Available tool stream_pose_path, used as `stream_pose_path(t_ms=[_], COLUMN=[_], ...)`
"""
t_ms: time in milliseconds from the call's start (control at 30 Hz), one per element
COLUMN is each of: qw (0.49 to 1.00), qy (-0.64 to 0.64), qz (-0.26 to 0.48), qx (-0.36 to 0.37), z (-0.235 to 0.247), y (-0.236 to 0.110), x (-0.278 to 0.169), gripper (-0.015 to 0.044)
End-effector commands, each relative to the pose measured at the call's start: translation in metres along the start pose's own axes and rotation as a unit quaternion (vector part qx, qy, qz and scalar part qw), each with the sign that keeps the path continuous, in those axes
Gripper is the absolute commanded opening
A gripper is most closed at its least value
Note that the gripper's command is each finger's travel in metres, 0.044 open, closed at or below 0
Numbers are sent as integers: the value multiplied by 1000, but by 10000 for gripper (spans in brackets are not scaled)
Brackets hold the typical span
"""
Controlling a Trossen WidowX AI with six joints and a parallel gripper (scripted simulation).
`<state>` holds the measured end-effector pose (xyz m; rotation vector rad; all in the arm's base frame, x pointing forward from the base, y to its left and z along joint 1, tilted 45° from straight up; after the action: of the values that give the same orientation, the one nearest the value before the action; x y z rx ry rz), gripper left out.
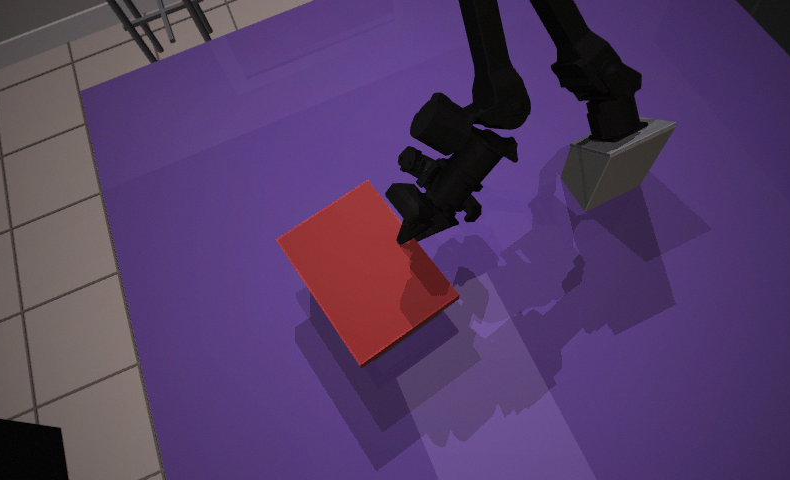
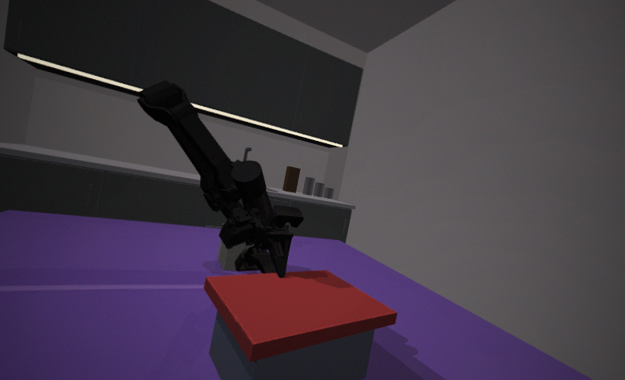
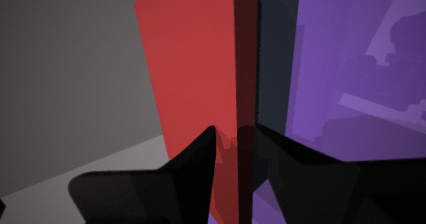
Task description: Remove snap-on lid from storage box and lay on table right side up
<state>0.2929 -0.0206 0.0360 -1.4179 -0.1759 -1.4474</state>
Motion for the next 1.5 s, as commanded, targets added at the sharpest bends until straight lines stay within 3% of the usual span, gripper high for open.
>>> stream_pose_path(t_ms=[0, 1467], qw=[1000, 1000], qy=[0, 0], qz=[0, 0], qx=[0, 0], z=[1, 6], y=[0, -7], x=[0, 2], gripper=[0, 0])
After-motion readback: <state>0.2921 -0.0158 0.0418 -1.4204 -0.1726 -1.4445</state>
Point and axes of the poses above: the point midway between the two fingers, 35 mm back from their tips, its own y axis out along the fingers, its own z axis across the jaws, x = y × z, the point moved 7 cm from there along -y, back along the fingers, and after that the axes turned 15 degrees about -y, right-handed, at the moved point
